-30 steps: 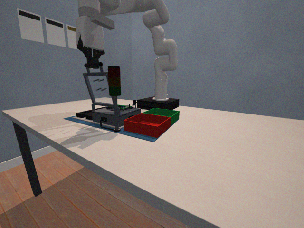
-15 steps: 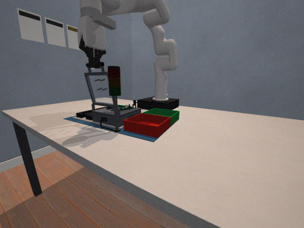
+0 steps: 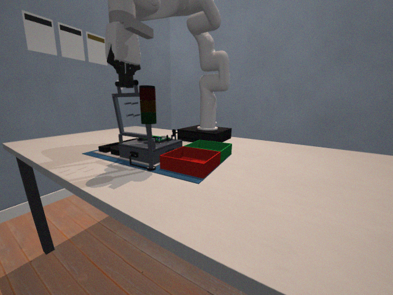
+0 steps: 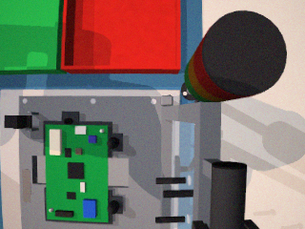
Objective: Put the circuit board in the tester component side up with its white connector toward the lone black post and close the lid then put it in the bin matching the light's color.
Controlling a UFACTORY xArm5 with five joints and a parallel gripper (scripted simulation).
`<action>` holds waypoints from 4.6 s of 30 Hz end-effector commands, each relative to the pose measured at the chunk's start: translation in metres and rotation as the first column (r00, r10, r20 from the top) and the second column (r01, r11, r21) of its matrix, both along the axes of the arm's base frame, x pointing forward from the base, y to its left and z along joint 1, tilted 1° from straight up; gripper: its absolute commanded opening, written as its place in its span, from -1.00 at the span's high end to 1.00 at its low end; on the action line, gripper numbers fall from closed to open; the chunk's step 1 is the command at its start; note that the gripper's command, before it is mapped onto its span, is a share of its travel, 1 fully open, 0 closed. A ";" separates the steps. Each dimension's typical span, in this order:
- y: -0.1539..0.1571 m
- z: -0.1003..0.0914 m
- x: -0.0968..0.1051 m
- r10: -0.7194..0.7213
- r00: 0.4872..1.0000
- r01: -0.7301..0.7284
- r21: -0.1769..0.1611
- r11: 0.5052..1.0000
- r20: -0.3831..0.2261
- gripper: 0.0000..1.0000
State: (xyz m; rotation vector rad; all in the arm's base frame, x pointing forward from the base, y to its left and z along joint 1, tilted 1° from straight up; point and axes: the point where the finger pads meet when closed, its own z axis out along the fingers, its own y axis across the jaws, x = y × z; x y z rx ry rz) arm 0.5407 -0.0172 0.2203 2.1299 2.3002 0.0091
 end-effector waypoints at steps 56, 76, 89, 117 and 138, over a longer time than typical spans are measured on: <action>-0.010 -0.032 -0.127 0.000 1.000 0.000 0.000 1.000 0.002 1.00; -0.012 -0.078 -0.172 0.000 1.000 0.000 -0.001 1.000 0.002 1.00; -0.014 -0.112 -0.190 0.000 1.000 0.000 -0.001 1.000 0.002 1.00; -0.014 -0.160 -0.202 0.000 1.000 0.000 -0.001 1.000 0.002 1.00; -0.014 -0.170 -0.203 0.000 1.000 0.000 -0.001 1.000 0.002 1.00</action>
